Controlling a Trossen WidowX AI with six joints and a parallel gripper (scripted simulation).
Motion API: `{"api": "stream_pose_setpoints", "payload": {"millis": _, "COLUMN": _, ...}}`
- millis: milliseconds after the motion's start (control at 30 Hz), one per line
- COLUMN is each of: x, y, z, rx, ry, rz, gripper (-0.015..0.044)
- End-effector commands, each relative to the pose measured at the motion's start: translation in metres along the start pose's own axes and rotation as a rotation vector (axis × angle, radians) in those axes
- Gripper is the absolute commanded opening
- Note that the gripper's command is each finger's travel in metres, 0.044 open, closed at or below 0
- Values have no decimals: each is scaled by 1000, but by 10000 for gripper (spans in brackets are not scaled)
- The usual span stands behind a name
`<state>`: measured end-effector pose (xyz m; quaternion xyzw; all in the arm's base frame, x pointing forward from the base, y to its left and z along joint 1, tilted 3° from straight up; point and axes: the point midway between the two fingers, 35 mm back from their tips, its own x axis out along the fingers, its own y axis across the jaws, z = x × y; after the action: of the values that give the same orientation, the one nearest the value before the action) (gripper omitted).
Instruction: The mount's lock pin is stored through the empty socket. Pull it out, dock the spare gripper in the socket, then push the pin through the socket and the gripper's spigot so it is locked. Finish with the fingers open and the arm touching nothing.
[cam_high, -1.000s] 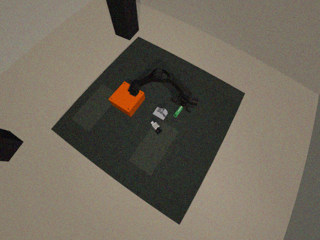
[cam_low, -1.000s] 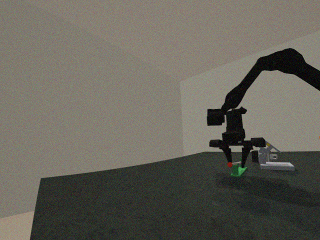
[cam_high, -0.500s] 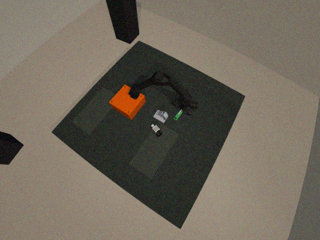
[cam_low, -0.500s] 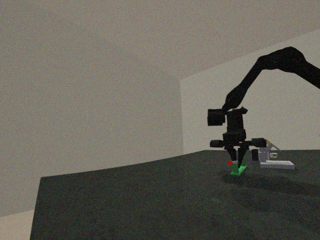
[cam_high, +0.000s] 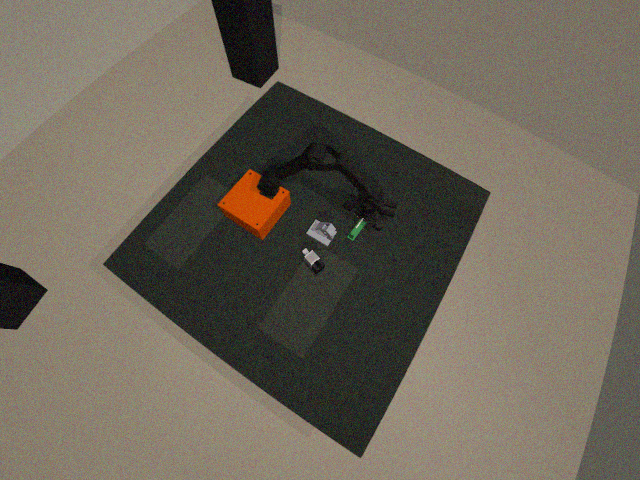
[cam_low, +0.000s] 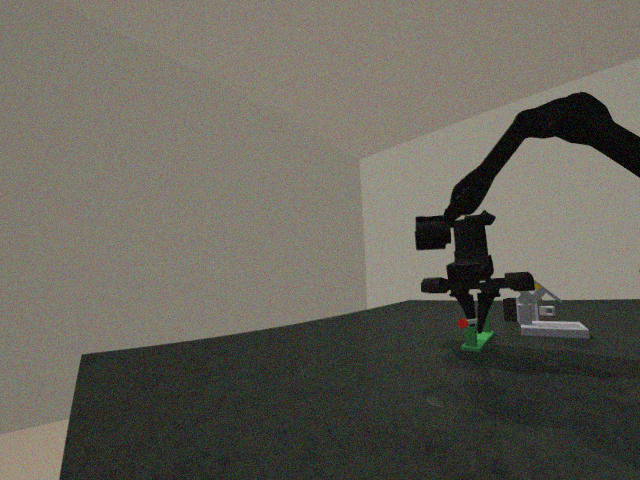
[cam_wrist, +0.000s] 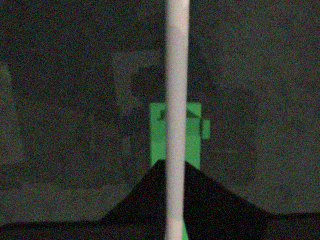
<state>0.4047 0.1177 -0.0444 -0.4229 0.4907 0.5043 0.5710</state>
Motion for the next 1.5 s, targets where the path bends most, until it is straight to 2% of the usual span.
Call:
{"api": "stream_pose_setpoints", "payload": {"millis": 0, "x": -10, "y": -1, "z": 2, "rx": -1, "ry": -1, "rz": -3, "gripper": 0}}
{"api": "stream_pose_setpoints", "payload": {"millis": 367, "x": -25, "y": 4, "z": 1, "rx": 4, "ry": 7, "rz": 17, "gripper": 0}}
{"api": "stream_pose_setpoints", "payload": {"millis": 667, "x": -20, "y": 5, "z": 0, "rx": 6, "ry": 10, "rz": 24, "gripper": 0}}
{"api": "stream_pose_setpoints", "payload": {"millis": 1267, "x": -42, "y": -3, "z": -52, "rx": 0, "ry": 15, "rz": 22, "gripper": 0}}
{"api": "stream_pose_setpoints", "payload": {"millis": 1467, "x": -39, "y": -4, "z": -55, "rx": 0, "ry": 15, "rz": 24, "gripper": 0}}
